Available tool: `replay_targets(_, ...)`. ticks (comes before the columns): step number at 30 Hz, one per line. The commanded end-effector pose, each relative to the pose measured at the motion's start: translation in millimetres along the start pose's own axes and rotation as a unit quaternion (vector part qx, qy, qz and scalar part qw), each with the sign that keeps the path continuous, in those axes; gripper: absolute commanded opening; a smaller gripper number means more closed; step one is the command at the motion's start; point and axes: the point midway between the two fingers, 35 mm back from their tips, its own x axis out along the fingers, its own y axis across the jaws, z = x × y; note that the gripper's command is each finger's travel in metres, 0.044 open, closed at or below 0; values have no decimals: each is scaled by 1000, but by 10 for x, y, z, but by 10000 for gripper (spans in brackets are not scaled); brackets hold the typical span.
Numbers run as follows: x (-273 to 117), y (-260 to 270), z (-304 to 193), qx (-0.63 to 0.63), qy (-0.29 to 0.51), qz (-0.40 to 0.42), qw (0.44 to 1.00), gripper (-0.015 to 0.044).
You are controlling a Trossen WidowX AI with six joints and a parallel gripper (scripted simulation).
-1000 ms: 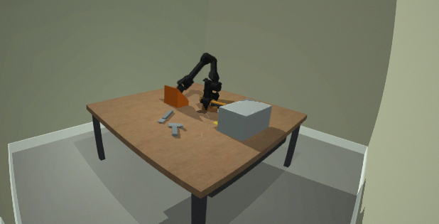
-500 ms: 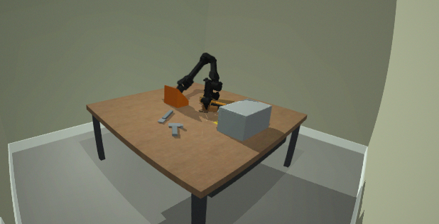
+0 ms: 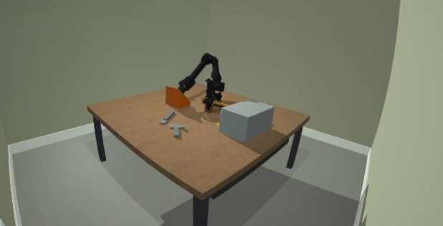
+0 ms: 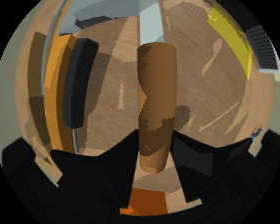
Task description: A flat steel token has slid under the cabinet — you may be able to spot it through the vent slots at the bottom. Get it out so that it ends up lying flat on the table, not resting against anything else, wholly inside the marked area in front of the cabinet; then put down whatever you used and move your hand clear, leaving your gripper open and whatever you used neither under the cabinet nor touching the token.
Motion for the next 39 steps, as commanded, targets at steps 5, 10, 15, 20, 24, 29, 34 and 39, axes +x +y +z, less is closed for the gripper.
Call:
replay_targets(5,-6,67,26,-6,-3,2,1000,0)
replay_targets(10,-6,88,29,-6,-3,2,1000,0)
replay_targets(15,-6,107,31,-6,-3,2,1000,0)
replay_targets(20,-6,124,34,-6,-3,2,1000,0)
replay_targets(24,-6,137,36,-6,-3,2,1000,0)
replay_targets(29,-6,152,40,-6,-3,2,1000,0)
replay_targets(34,-6,167,43,-6,-3,2,1000,0)
replay_targets(39,-6,182,47,-6,-3,2,1000,0)
